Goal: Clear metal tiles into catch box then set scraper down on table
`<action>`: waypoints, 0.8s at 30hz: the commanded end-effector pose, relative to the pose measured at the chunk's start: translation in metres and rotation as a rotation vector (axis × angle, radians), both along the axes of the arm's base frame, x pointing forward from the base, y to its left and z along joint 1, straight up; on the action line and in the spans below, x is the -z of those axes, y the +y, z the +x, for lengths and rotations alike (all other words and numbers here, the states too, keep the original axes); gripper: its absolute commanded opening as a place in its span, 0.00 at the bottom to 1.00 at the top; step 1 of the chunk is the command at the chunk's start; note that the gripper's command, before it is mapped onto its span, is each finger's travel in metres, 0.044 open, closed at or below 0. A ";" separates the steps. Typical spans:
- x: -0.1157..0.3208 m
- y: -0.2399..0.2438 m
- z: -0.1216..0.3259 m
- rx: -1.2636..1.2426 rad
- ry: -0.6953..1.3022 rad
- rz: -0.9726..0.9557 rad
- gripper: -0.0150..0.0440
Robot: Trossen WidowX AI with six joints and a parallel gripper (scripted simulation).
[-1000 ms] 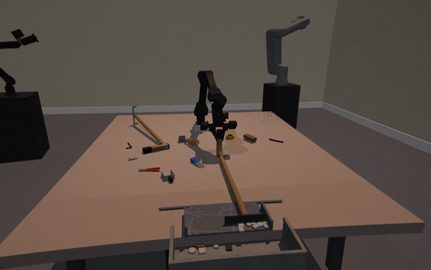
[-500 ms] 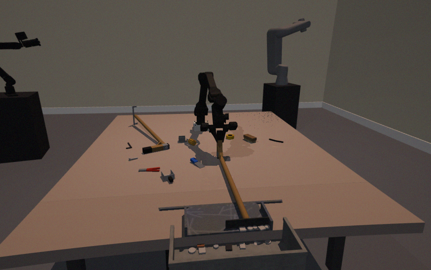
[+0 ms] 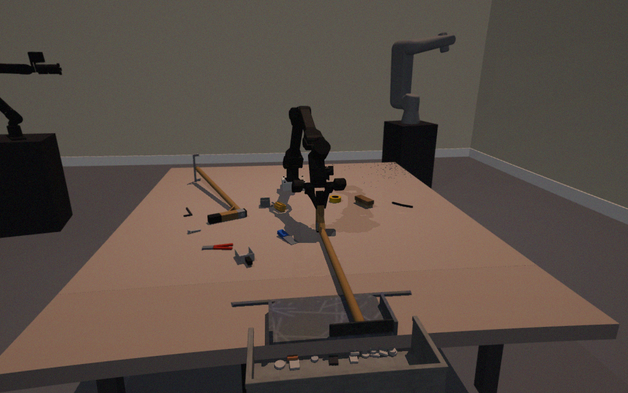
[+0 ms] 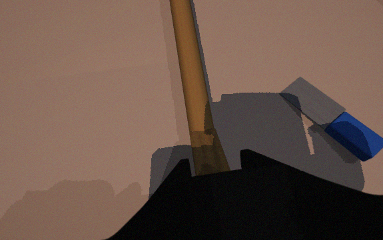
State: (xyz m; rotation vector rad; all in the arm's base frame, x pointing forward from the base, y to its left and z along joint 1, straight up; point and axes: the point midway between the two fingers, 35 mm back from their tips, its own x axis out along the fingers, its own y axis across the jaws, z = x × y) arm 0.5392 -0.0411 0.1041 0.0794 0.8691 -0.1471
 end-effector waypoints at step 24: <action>-0.003 0.002 -0.006 0.000 -0.006 -0.001 0.25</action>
